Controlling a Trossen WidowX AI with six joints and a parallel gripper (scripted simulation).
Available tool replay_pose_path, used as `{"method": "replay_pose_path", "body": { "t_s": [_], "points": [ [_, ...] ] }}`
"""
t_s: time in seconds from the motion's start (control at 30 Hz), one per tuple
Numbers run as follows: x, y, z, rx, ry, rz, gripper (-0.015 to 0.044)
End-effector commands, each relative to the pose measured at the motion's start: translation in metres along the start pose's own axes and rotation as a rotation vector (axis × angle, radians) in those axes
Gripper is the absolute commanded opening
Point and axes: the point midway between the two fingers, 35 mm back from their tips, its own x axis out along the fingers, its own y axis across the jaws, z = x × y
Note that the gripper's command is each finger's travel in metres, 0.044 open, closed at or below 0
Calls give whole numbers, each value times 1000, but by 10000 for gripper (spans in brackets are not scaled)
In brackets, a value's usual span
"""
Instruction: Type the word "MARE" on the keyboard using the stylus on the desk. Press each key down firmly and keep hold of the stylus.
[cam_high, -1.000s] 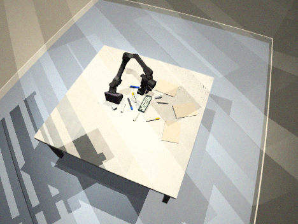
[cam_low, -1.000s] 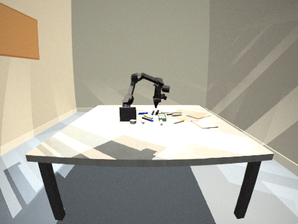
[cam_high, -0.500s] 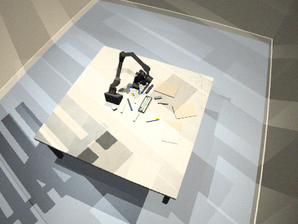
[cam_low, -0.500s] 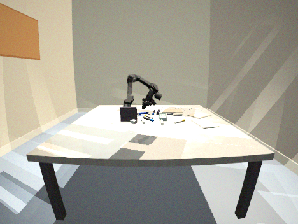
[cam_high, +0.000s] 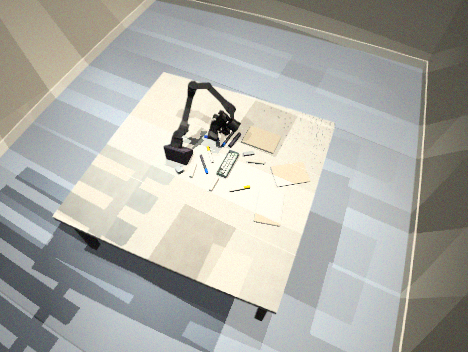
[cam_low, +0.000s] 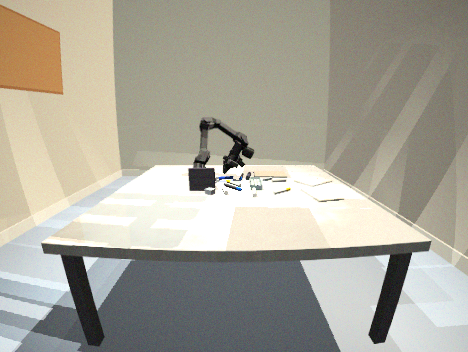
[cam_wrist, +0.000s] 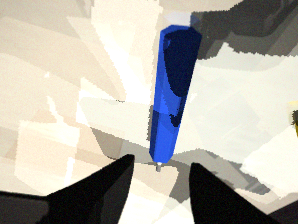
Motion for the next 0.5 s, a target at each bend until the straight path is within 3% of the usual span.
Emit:
{"method": "replay_pose_path", "body": {
  "t_s": [0.0,0.47],
  "points": [
    [4,0,1,7,6,4,150],
    [14,0,6,7,6,4,150]
  ]
}}
